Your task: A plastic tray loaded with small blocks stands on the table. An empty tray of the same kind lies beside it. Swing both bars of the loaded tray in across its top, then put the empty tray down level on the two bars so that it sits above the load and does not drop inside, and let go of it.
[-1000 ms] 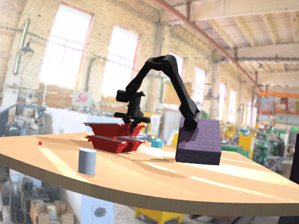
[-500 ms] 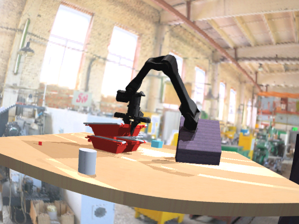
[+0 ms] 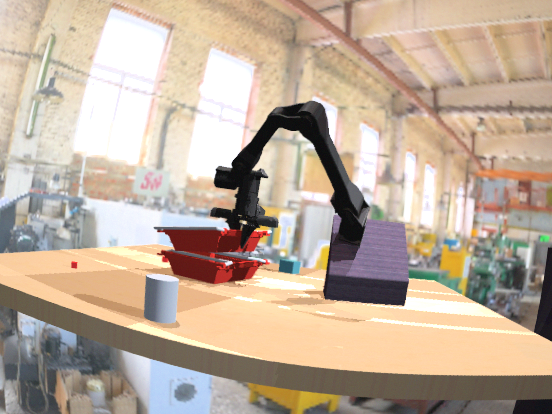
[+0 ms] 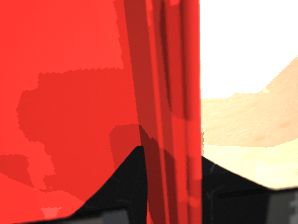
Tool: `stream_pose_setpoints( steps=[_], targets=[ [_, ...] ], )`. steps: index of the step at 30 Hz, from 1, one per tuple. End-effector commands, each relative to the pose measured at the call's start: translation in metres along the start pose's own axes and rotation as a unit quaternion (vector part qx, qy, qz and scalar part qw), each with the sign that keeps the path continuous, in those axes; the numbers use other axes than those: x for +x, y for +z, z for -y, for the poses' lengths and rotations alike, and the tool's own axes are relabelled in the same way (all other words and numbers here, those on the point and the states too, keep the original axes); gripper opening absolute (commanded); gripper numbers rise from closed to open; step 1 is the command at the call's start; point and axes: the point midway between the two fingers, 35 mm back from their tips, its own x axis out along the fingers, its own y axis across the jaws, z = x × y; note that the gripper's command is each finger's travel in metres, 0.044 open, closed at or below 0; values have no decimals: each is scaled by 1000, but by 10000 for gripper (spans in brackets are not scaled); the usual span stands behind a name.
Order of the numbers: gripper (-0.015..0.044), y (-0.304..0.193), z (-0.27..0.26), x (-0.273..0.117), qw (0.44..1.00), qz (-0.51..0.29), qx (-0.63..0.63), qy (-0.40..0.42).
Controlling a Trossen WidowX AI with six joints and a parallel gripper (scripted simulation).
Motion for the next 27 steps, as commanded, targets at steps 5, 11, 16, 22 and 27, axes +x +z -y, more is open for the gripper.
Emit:
stream_pose_setpoints(
  steps=[5, 11, 16, 22, 27],
  targets=[
    [0, 0, 2, 3, 1000, 0, 1, -3],
    [0, -1, 11, 16, 1000, -1, 4, -17],
    [0, -1, 11, 16, 1000, -1, 4, -17],
    [0, -1, 11, 16, 1000, -1, 4, -17],
    [0, -1, 11, 16, 1000, -1, 4, -17]
  ],
)
